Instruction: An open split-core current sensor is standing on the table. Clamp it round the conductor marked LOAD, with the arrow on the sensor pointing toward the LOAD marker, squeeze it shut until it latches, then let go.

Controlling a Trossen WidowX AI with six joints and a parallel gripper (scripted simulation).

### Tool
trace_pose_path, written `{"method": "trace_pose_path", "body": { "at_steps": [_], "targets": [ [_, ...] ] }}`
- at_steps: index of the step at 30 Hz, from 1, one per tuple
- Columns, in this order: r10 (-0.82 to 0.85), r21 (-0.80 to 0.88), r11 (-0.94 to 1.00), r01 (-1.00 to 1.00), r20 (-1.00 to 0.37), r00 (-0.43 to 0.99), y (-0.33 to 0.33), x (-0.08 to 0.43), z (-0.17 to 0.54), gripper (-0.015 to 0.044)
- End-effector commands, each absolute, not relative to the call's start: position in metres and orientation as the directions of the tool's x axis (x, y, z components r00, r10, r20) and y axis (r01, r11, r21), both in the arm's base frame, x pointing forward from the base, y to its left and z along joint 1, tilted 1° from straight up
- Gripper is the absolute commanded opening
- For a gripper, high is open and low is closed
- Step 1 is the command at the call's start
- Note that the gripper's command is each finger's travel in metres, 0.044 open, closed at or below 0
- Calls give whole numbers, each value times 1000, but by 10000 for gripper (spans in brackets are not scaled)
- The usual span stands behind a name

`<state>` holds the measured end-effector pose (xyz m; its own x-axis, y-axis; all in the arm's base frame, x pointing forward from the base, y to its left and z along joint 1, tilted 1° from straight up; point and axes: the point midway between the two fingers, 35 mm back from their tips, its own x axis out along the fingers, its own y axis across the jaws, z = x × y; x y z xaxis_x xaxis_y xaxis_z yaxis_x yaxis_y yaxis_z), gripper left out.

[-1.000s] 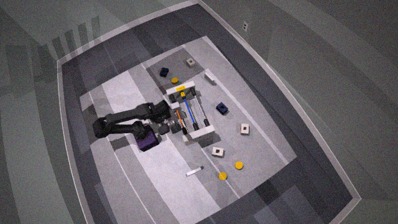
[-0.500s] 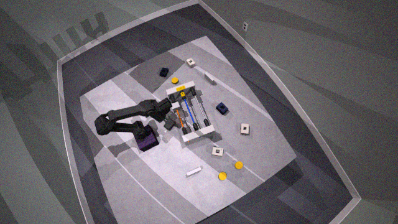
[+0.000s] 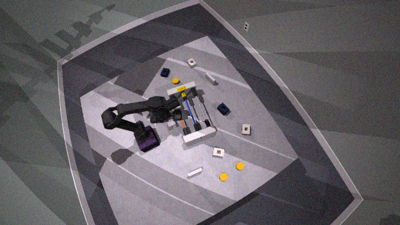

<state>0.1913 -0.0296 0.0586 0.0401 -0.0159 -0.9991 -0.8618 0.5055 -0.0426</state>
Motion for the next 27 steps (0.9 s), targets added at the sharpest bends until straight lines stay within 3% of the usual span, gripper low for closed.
{"method": "trace_pose_path", "body": {
  "at_steps": [1, 27],
  "targets": [
    [4, 5, 246, -969, -1000, -4, -31, 200, 58, 320],
    [4, 5, 246, -969, -1000, -4, -31, 202, 17, 320]
  ]
}}
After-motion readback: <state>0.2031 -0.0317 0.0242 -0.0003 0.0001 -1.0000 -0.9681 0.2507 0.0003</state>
